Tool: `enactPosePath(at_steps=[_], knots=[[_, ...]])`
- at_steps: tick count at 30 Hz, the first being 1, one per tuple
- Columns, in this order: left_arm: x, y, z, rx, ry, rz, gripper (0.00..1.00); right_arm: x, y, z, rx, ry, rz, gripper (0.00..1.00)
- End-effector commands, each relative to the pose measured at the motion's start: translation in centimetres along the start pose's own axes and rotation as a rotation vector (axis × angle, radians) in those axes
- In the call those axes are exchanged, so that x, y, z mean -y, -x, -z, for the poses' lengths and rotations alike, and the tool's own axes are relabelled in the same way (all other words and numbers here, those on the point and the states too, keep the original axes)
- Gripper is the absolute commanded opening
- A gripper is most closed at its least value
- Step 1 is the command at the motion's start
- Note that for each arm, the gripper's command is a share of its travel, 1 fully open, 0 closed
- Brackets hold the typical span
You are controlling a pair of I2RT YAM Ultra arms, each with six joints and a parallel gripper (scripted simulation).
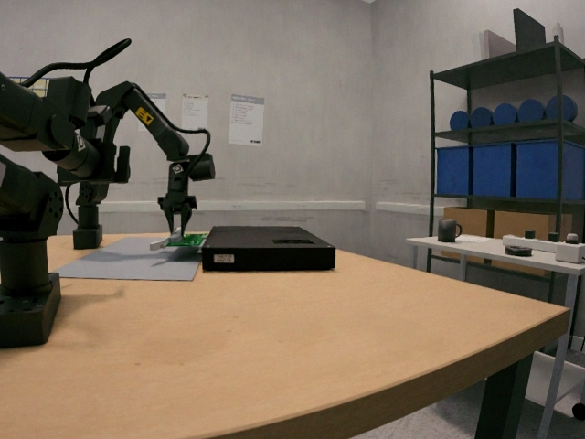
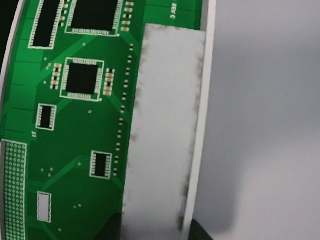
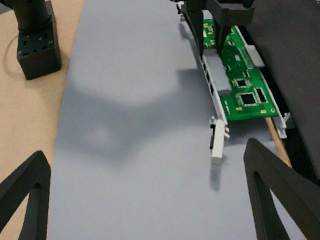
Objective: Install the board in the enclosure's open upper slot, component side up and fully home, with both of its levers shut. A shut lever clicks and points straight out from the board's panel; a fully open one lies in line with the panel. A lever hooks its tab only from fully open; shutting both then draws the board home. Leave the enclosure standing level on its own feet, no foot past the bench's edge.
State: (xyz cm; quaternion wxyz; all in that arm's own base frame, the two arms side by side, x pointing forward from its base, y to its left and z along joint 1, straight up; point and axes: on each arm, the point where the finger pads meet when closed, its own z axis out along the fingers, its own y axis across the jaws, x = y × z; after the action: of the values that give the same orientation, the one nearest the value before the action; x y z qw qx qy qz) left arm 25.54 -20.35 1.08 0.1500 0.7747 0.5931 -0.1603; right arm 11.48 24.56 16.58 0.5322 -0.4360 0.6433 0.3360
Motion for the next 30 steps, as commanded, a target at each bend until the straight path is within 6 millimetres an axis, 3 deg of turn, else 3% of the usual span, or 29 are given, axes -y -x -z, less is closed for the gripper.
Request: enactPosePath(at_steps=[1,12,30], knots=[[-0.6,0.5,0.7,0.03,0.026,-0.009,0.19,0.0,0.7,0.2,0.027,-0.002,-0.003,1.0],[-0.2,0.5,0.9,0.026,0.01,0.0,0.19,0.0,0.7,0.2,0.027,-0.002,-0.003,1.0],[0.9,2.1,4.0,0.025,0.002,0.002,0.19,0.0,0.7,0.2,0.027,-0.002,-0.003,1.0]])
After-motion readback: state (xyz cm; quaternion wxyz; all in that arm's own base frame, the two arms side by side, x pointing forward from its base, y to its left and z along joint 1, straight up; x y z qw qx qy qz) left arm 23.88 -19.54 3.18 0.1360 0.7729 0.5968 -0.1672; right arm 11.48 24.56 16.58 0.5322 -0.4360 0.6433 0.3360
